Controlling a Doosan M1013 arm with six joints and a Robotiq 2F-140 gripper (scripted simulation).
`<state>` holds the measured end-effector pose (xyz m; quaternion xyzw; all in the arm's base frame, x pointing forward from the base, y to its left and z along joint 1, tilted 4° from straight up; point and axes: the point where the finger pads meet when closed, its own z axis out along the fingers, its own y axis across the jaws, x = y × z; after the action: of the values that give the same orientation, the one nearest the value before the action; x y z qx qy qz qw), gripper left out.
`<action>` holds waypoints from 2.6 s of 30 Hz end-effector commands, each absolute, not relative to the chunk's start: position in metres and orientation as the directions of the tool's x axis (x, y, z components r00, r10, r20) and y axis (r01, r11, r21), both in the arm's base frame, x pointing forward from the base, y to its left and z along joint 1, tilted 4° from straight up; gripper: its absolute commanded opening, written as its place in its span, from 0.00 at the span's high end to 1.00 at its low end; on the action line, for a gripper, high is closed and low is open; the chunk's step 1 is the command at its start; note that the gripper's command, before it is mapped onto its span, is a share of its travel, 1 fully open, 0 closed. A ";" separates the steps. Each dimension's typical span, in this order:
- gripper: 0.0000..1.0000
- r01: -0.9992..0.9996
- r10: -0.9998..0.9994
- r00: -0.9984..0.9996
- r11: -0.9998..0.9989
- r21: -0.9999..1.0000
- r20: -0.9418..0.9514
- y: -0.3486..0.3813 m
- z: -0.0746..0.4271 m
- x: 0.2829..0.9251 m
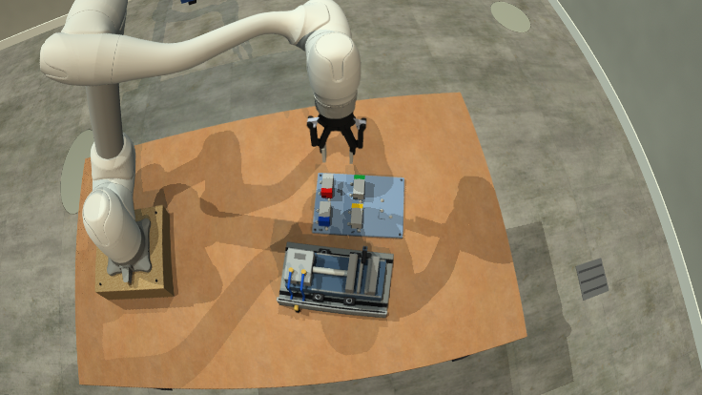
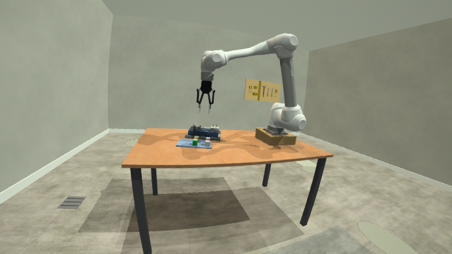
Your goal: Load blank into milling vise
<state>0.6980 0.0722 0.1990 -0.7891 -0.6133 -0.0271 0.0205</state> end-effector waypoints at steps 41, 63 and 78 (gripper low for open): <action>0.61 0.969 0.967 0.246 -0.247 0.001 0.068 0.121 0.067 0.672; 0.61 0.969 0.967 0.246 -0.247 0.001 0.068 0.124 0.058 0.670; 0.61 0.969 0.967 0.246 -0.247 0.001 0.068 0.123 0.062 0.671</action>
<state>0.6707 0.1230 0.0611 -0.7891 -0.6133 -0.0272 0.0204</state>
